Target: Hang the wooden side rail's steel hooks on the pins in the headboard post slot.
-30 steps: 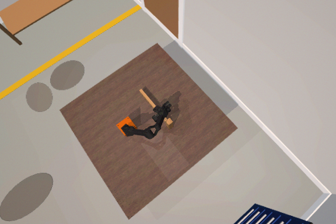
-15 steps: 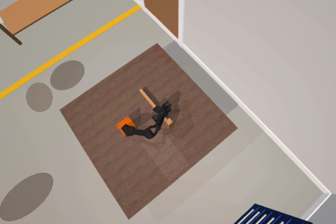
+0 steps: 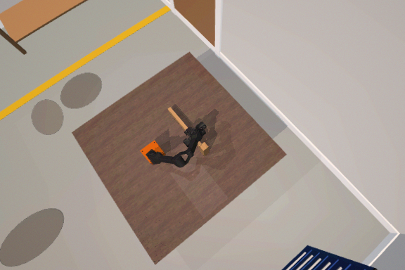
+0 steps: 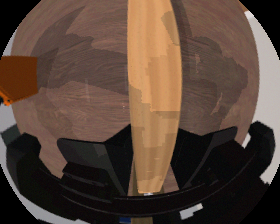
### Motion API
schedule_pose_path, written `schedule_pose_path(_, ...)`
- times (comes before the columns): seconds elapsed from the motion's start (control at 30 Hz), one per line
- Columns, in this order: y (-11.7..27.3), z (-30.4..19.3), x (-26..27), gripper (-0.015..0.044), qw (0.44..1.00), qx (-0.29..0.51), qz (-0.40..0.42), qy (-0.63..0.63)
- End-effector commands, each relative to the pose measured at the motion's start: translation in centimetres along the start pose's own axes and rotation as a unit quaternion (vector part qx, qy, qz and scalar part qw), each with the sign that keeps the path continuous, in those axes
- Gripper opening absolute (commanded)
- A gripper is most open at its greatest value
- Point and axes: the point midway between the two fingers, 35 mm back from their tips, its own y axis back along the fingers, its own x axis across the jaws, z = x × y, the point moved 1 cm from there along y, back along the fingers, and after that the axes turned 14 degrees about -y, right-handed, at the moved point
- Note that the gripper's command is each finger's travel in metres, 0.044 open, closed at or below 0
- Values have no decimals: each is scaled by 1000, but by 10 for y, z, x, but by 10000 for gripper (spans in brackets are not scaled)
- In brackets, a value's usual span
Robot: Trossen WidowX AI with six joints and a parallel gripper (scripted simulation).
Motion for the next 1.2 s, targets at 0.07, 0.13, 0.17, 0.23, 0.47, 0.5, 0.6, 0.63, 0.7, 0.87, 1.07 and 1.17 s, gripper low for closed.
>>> schedule_pose_path(0.07, 5, 3, -1, 0, 1000, -3, -4, 4)
schedule_pose_path(0.13, 5, 3, -1, 0, 1000, -3, -4, 4)
schedule_pose_path(0.17, 6, 3, -1, 0, 1000, -3, -4, 4)
schedule_pose_path(0.23, 6, 3, -1, 0, 1000, -3, -4, 4)
schedule_pose_path(0.47, 7, 3, -1, 0, 1000, -4, -4, 4)
schedule_pose_path(0.5, 7, 3, -1, 0, 1000, -4, -4, 4)
schedule_pose_path(0.6, 8, 3, -1, 0, 1000, -4, -4, 4)
schedule_pose_path(0.63, 8, 3, -1, 0, 1000, -4, -4, 4)
schedule_pose_path(0.7, 8, 3, -1, 0, 1000, -4, -4, 4)
schedule_pose_path(0.87, 9, 3, -1, 0, 1000, -4, -4, 4)
schedule_pose_path(1.07, 10, 3, -1, 0, 1000, -4, -4, 4)
schedule_pose_path(1.17, 11, 3, -1, 0, 1000, -4, -4, 4)
